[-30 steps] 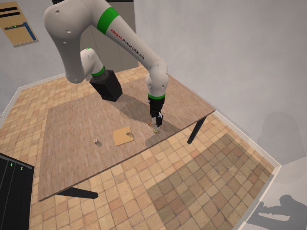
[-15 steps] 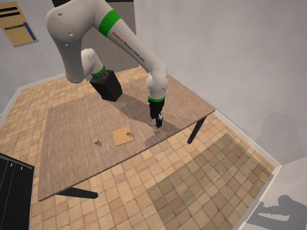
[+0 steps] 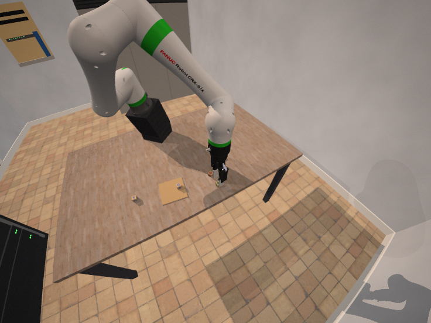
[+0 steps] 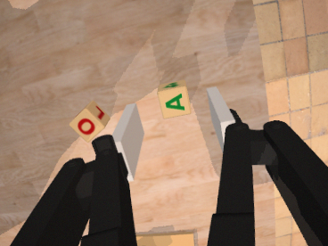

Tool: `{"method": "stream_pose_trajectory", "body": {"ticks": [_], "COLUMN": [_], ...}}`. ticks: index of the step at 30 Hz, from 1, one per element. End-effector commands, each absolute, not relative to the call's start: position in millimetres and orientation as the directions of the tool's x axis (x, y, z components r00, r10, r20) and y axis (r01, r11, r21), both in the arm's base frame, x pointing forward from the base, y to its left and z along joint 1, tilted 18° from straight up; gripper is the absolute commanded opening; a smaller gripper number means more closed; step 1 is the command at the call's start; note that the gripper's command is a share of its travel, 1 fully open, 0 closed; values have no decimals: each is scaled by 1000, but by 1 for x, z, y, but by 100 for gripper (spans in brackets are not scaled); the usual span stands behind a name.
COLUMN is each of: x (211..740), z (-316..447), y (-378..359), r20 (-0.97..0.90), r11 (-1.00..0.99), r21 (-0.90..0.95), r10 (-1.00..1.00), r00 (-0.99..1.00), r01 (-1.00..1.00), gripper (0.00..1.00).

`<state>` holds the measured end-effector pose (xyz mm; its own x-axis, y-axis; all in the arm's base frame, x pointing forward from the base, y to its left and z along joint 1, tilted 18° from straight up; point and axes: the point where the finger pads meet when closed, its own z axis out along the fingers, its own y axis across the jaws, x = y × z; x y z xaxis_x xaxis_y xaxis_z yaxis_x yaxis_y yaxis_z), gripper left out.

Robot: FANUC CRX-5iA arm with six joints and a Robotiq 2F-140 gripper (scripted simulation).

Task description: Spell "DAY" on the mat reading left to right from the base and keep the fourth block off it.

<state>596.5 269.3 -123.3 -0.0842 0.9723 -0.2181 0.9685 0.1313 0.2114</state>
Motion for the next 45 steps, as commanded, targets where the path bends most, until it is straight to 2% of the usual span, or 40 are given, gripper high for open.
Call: {"method": "stream_pose_trajectory", "body": {"ticks": [1, 45], "x": [597, 605], "z": [-124, -156], "y": [269, 263], "r20": [-218, -218], "r11": [131, 131], "r21": [212, 212], "r10": [972, 972], "r00": [-84, -84], "r01": [968, 968], "gripper": [37, 37]}}
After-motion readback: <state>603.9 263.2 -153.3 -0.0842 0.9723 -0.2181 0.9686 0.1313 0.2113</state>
